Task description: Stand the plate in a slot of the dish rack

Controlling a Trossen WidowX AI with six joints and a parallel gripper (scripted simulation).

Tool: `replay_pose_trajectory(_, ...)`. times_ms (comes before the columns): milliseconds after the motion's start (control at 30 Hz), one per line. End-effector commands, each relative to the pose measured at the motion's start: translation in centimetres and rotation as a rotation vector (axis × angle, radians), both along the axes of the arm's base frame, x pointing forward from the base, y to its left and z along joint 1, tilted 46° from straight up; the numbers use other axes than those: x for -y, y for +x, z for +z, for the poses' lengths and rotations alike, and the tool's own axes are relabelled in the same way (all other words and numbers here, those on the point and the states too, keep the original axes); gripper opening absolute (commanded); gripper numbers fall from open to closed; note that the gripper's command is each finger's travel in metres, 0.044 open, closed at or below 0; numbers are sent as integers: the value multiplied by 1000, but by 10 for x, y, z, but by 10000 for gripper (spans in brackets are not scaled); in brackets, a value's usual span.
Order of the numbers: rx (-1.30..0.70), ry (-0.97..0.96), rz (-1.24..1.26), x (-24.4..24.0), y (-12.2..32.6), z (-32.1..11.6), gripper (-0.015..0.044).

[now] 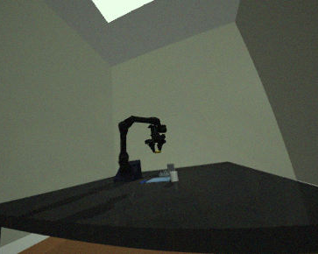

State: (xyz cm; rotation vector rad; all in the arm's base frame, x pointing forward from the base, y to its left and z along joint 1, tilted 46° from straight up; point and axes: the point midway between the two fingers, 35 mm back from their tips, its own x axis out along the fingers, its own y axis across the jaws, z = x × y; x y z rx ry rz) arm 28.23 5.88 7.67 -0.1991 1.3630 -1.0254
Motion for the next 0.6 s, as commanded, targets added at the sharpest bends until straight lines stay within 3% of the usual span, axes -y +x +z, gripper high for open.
replay_pose_trajectory(0,-7,8,-13,1,-3,-4,0)
replay_pose_trajectory(567,-261,340,94,27,-15,-45,0)
